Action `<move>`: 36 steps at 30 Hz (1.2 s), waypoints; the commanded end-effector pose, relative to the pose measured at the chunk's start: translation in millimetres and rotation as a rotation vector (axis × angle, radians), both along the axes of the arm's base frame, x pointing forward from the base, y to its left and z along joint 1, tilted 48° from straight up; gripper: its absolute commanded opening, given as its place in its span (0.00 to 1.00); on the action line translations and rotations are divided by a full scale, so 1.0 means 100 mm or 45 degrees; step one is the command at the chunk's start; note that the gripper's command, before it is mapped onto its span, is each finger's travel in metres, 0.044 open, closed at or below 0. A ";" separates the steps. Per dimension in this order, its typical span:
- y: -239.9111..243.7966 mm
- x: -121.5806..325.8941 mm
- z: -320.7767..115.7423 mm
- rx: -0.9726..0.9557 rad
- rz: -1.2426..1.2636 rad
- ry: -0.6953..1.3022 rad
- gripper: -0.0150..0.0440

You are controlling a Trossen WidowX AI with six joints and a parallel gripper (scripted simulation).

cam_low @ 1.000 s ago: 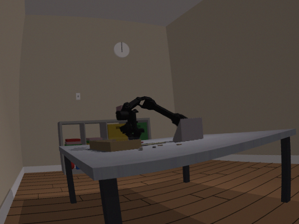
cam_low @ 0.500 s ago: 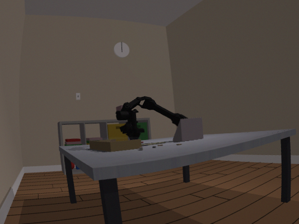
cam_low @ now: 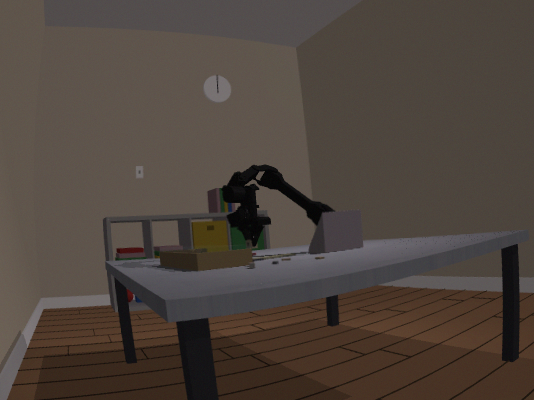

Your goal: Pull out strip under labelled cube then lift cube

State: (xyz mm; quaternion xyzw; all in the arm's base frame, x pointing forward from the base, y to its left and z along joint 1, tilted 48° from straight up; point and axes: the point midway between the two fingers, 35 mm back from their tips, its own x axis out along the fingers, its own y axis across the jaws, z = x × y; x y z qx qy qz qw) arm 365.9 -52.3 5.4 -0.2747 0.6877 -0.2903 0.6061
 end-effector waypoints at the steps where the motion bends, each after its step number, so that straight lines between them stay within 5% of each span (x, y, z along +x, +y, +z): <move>1: 0.04 -0.08 0.04 0.002 -0.004 -0.001 0.25; 19: 0.14 -0.65 0.03 0.003 -0.004 0.003 0.25; 36: 0.40 -0.61 0.27 0.004 -0.004 0.003 0.25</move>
